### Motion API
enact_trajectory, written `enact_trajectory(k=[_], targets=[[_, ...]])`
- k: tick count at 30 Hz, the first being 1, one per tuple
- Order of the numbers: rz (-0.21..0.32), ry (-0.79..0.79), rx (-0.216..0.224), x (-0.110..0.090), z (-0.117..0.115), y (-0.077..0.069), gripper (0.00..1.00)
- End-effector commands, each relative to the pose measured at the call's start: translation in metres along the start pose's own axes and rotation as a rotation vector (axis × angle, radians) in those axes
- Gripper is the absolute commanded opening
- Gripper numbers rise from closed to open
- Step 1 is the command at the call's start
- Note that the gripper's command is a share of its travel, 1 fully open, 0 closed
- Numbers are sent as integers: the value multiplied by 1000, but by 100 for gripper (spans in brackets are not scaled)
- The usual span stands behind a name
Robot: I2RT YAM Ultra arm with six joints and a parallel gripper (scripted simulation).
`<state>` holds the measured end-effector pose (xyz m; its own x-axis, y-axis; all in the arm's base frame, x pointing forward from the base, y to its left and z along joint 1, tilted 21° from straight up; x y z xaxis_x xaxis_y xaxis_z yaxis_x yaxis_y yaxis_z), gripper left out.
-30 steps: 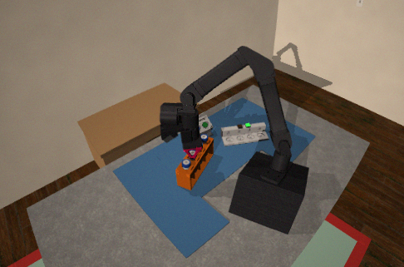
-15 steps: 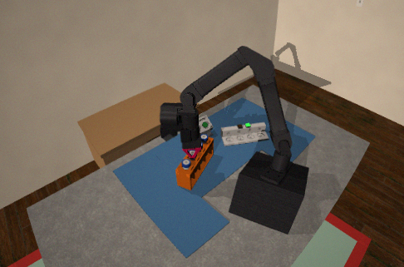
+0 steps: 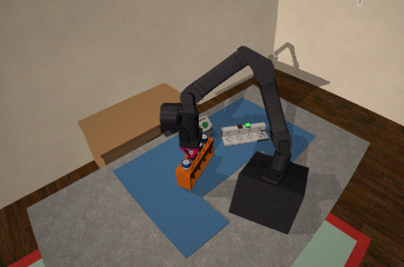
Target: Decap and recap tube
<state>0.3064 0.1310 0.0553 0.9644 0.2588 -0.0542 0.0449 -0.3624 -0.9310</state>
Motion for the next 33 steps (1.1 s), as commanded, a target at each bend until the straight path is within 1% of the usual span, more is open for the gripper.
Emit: enact_trajectory(k=[1,4,7,8,20,25,26,27,29,31,32,33], targets=[[-11,98,3,1,0,-2,0],[-11,147,4,1,0,-2,0],[-11,147,4,1,0,-2,0],[-11,147,4,1,0,-2,49],[-11,147,4,1,0,-3,49],[-12,-258,2,1,0,-4,49],[-12,-270,1,1,0,-4,49],[-12,-353,1,1,0,-4,49],[-12,-353,1,1,0,-4,49],[-12,-520,0,1,0,-4,49],[-12,-520,0,1,0,-4,49],[-12,-603,0,1,0,-4,49]])
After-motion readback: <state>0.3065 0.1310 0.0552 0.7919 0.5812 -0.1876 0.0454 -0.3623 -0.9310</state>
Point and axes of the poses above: the point where the finger pads meet when closed, its own y axis out along the fingers, its own z axis across the jaws, x = y × z, the point moved 8 cm from there along -y, back along the fingers, and after that the axes turned 9 degrees about y, right-handed, at the moved point
